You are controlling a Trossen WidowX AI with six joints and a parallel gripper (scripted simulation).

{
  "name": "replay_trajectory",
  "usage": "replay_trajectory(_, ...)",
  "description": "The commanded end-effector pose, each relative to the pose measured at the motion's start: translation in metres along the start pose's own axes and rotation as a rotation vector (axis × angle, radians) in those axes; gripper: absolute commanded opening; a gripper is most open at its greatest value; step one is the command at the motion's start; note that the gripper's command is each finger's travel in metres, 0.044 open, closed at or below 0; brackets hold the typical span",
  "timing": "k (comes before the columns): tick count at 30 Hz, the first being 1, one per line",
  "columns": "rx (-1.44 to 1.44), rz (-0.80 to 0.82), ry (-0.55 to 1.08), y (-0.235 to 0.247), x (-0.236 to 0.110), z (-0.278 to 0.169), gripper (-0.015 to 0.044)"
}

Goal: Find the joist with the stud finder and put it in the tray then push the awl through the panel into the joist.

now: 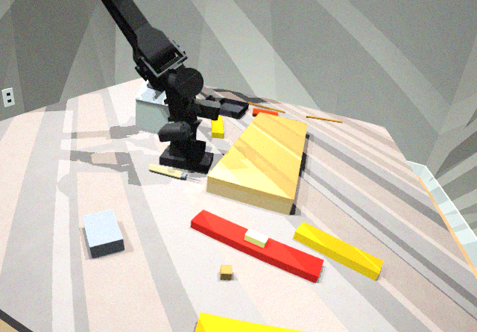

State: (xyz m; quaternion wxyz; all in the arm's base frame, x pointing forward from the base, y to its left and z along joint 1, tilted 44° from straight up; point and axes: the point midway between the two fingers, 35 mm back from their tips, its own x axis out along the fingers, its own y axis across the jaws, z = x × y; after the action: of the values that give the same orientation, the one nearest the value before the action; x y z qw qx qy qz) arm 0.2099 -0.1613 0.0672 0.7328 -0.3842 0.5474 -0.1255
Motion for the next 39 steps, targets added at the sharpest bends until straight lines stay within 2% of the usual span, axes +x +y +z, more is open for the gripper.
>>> replay_trajectory(1, -0.005, 0.003, 0.0, 0.001, 0.0, 0.0, 0.0187)
replay_trajectory(4, -0.005, 0.003, 0.0, 0.001, 0.0, 0.0, 0.0168)
replay_trajectory(10, -0.002, 0.011, 0.001, 0.002, -0.011, 0.007, 0.001)
replay_trajectory(11, -0.001, 0.013, 0.001, 0.002, -0.014, 0.009, 0.0)
replay_trajectory(31, -0.003, 0.01, -0.001, 0.001, -0.095, 0.028, 0.0)
replay_trajectory(39, 0.011, 0.004, -0.001, -0.007, -0.099, 0.04, 0.0)
